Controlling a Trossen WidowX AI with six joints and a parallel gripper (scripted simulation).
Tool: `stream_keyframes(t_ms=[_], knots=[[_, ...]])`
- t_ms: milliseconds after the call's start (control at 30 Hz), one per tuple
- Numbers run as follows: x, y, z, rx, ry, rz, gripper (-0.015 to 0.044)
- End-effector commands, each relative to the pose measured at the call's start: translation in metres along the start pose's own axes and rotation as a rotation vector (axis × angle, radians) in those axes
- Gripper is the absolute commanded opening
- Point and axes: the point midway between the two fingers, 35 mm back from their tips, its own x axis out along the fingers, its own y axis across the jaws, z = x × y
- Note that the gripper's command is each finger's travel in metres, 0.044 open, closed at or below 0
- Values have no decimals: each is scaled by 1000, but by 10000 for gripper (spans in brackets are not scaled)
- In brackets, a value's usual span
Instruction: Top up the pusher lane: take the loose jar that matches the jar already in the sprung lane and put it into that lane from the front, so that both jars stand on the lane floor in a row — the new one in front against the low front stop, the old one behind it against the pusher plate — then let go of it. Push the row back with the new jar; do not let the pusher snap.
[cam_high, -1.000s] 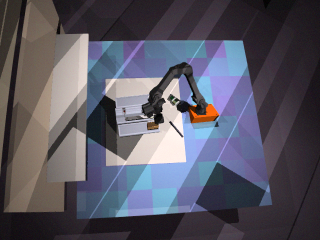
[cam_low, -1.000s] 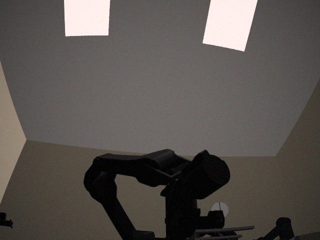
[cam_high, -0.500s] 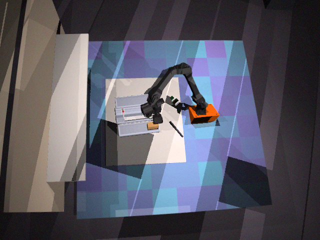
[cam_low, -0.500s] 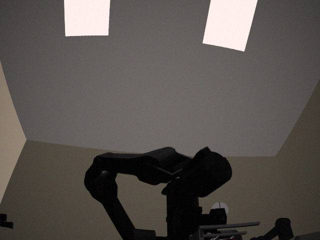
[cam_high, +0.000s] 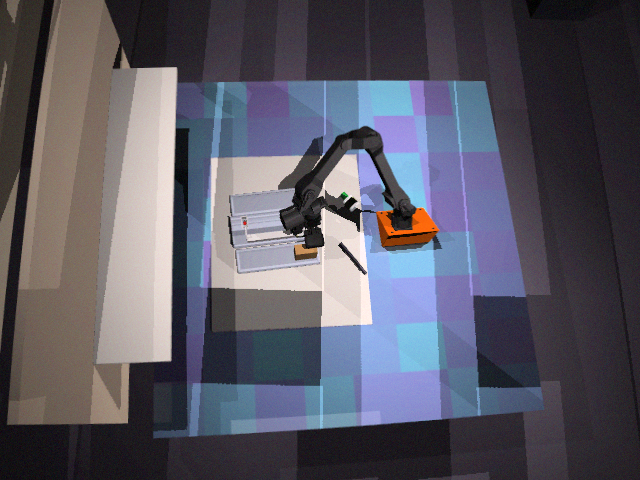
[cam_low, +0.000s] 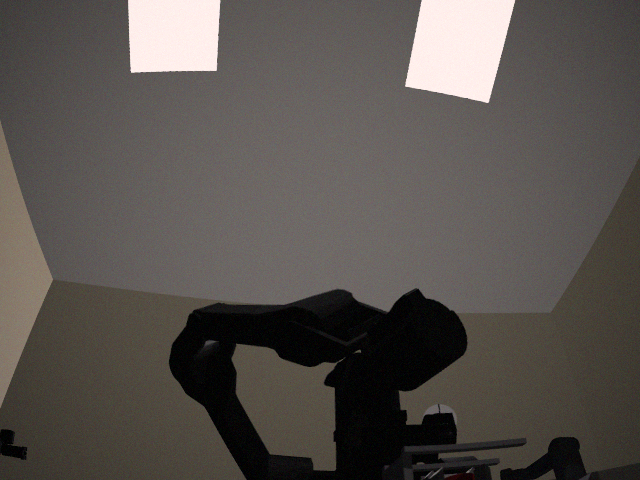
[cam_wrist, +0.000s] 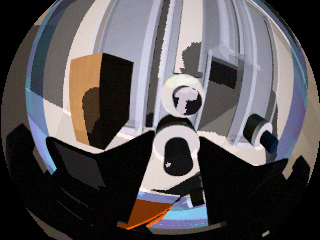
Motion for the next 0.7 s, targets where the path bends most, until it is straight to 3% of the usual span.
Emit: stream_keyframes(t_ms=[0, 667], knots=[[-5, -2, 11, 15, -27, -1, 0], [-5, -2, 14, 15, -27, -1, 0]])
